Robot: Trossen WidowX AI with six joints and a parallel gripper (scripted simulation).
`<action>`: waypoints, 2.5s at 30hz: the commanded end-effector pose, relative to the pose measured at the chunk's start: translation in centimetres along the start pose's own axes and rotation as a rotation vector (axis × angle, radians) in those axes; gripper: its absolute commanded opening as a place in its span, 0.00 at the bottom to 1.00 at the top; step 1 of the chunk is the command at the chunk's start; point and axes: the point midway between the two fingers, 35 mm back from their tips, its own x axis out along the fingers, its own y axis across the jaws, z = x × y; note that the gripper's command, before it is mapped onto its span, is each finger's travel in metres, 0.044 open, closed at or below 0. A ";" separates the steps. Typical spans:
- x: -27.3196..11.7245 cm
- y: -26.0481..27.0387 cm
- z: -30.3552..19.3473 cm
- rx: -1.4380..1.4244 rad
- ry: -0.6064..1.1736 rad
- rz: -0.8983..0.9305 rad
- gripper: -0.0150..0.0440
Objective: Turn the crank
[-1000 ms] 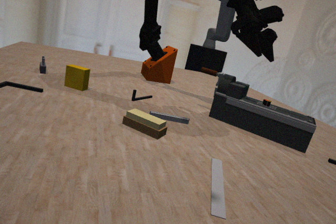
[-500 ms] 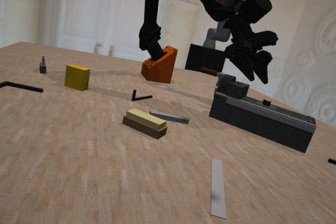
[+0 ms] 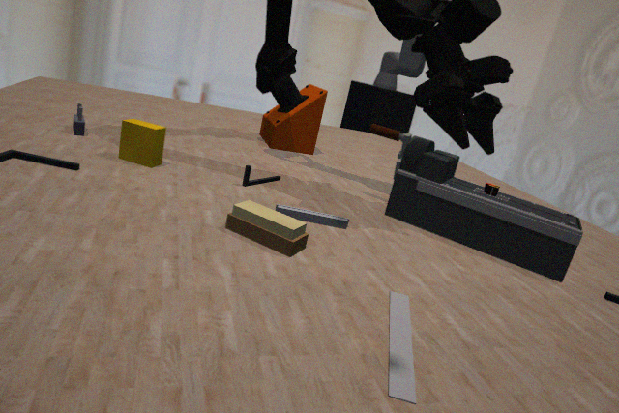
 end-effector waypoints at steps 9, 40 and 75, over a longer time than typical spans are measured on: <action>-4.8 -0.5 4.2 0.002 -0.001 0.002 1.00; -12.5 -5.2 -5.7 -0.161 -0.083 0.248 1.00; -7.2 -4.7 -10.1 -0.162 -0.081 0.247 1.00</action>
